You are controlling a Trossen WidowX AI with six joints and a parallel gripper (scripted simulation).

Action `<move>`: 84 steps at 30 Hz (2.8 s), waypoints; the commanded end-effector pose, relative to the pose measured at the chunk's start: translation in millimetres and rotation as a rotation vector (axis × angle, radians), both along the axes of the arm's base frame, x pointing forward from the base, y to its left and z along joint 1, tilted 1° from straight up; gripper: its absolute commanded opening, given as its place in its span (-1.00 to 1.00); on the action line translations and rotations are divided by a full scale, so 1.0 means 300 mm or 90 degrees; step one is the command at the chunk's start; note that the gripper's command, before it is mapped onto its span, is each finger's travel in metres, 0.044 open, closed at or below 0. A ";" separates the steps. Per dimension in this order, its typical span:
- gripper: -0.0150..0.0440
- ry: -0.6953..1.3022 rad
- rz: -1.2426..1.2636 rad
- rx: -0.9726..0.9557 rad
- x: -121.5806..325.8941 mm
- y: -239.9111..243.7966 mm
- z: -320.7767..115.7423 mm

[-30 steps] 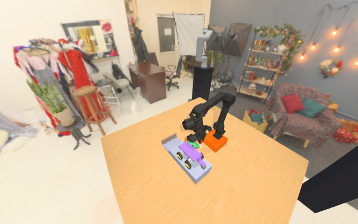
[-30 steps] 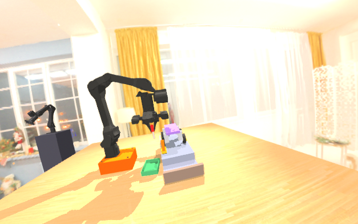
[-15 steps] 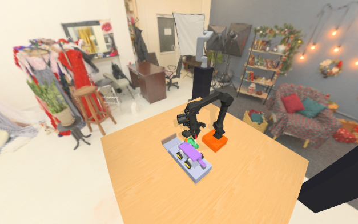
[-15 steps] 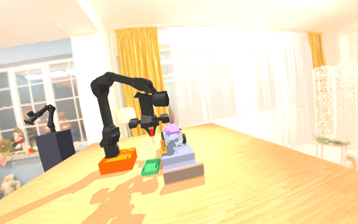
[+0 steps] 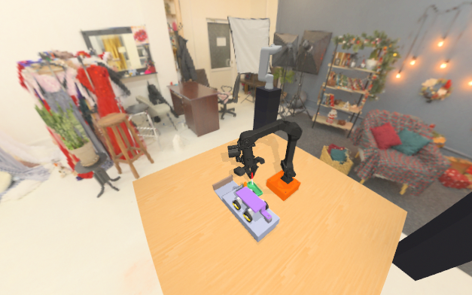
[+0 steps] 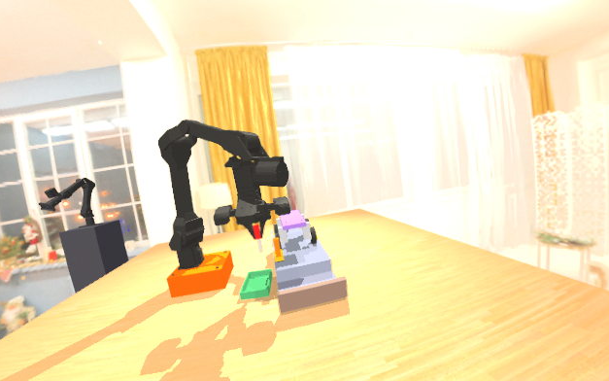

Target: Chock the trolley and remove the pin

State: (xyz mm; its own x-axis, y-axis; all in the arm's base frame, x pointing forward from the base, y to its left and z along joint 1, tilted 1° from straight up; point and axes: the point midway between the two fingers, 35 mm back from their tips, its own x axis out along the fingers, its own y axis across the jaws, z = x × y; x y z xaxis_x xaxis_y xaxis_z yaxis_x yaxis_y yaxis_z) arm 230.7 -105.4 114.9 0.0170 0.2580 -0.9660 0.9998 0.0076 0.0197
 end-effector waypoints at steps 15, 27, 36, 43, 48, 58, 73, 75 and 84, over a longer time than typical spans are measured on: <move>-0.49 0.039 -0.278 -0.041 -0.003 0.001 0.006; -0.49 0.057 -0.516 -0.059 -0.006 0.008 0.007; -0.49 0.088 -0.686 -0.080 -0.004 0.014 0.006; -0.49 0.106 -0.821 -0.096 -0.002 0.018 0.006; -0.49 0.114 -0.917 -0.106 -0.001 0.021 0.007; -0.49 0.119 -1.063 -0.118 0.002 0.026 0.008; -0.49 0.121 -1.063 -0.119 -0.079 0.022 -0.061; -0.49 0.121 -1.063 -0.119 -0.079 0.022 -0.061; -0.49 0.051 -1.072 -0.197 -0.079 0.001 -0.130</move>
